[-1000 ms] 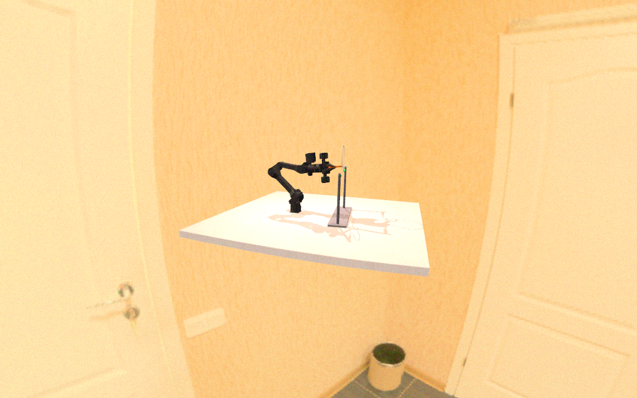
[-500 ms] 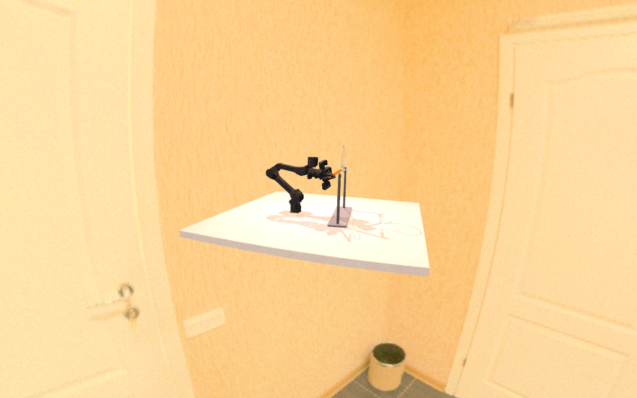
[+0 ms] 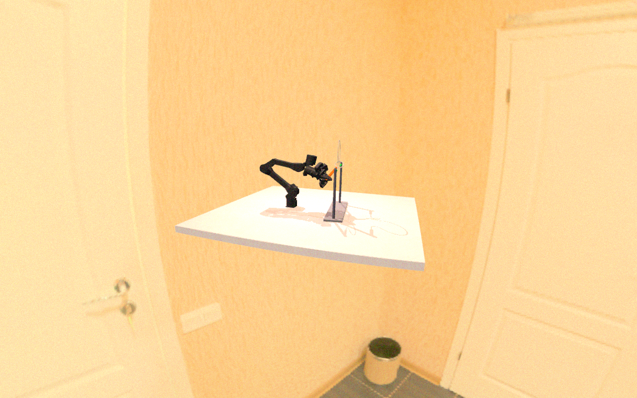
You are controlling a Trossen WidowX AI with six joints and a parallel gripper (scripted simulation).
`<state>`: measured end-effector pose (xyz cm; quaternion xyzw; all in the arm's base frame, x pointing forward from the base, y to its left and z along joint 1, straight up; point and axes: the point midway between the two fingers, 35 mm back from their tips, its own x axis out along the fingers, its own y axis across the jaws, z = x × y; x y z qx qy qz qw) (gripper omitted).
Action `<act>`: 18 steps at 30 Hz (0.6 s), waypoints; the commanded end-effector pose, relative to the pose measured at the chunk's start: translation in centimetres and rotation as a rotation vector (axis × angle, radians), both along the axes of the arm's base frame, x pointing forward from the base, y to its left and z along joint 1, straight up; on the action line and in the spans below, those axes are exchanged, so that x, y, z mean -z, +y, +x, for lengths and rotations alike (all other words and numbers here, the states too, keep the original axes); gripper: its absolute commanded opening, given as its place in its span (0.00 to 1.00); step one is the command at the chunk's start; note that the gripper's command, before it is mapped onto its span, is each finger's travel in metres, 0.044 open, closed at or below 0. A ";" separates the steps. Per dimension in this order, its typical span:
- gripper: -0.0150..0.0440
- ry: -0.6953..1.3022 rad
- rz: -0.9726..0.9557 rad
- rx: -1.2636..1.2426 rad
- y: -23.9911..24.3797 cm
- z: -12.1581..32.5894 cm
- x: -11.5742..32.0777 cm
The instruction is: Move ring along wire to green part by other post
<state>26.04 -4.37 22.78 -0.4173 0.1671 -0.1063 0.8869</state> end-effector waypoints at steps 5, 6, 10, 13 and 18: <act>0.00 -0.017 0.209 -0.051 2.2 0.5 2.6; 0.00 -0.015 0.235 -0.052 2.5 0.5 2.9; 0.00 -0.005 0.333 -0.051 3.9 0.4 3.7; 0.00 0.002 0.403 -0.051 4.9 0.2 4.2; 0.00 0.014 0.514 -0.050 6.5 0.0 4.9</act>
